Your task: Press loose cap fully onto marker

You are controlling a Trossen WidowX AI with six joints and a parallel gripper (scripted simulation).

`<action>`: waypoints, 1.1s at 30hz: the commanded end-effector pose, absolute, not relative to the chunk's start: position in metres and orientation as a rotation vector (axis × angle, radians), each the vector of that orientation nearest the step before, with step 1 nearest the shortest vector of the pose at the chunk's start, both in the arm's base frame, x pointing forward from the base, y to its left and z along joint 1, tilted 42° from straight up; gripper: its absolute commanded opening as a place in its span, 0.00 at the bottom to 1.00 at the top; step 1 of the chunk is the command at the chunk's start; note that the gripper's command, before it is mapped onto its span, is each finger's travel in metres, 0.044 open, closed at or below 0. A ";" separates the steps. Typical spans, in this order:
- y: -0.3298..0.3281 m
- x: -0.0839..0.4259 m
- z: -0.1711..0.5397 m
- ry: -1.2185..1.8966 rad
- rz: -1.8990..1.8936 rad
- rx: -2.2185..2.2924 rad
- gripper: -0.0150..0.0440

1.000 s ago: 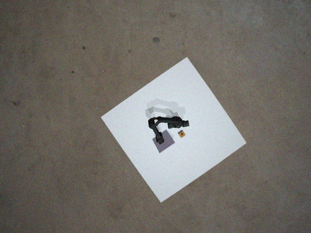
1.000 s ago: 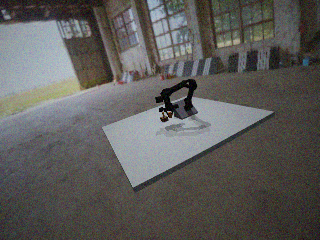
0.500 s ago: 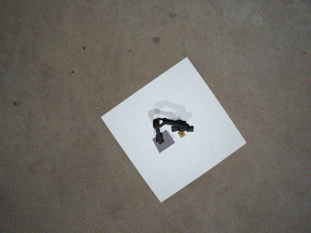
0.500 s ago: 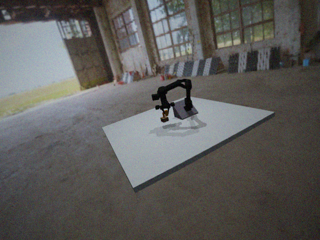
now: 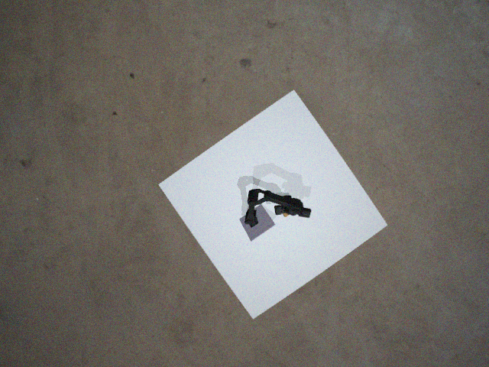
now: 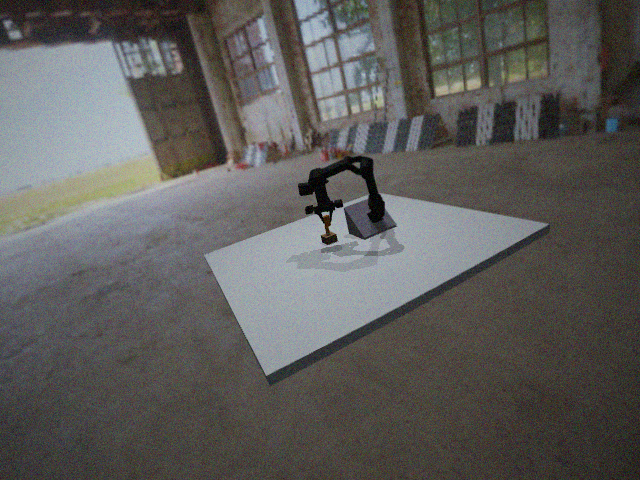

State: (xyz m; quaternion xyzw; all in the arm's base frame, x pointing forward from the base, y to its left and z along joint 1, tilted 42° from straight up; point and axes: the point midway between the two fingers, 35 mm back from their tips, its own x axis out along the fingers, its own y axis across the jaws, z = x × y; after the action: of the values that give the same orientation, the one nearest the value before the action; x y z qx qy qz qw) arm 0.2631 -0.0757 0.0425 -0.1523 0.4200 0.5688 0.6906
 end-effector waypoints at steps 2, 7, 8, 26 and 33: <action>-0.095 0.261 0.035 0.934 1.279 -0.352 0.25; -0.112 0.258 0.026 0.925 1.292 -0.358 0.25; -0.115 0.257 0.024 0.923 1.294 -0.358 0.25; -0.116 0.255 0.011 0.916 1.301 -0.361 0.25; -0.109 0.255 0.003 0.916 1.301 -0.361 0.25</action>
State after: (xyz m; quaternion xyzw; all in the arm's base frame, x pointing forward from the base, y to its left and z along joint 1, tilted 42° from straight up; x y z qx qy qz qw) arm 0.2545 -0.1119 0.0061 -0.1629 0.4100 0.5820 0.6831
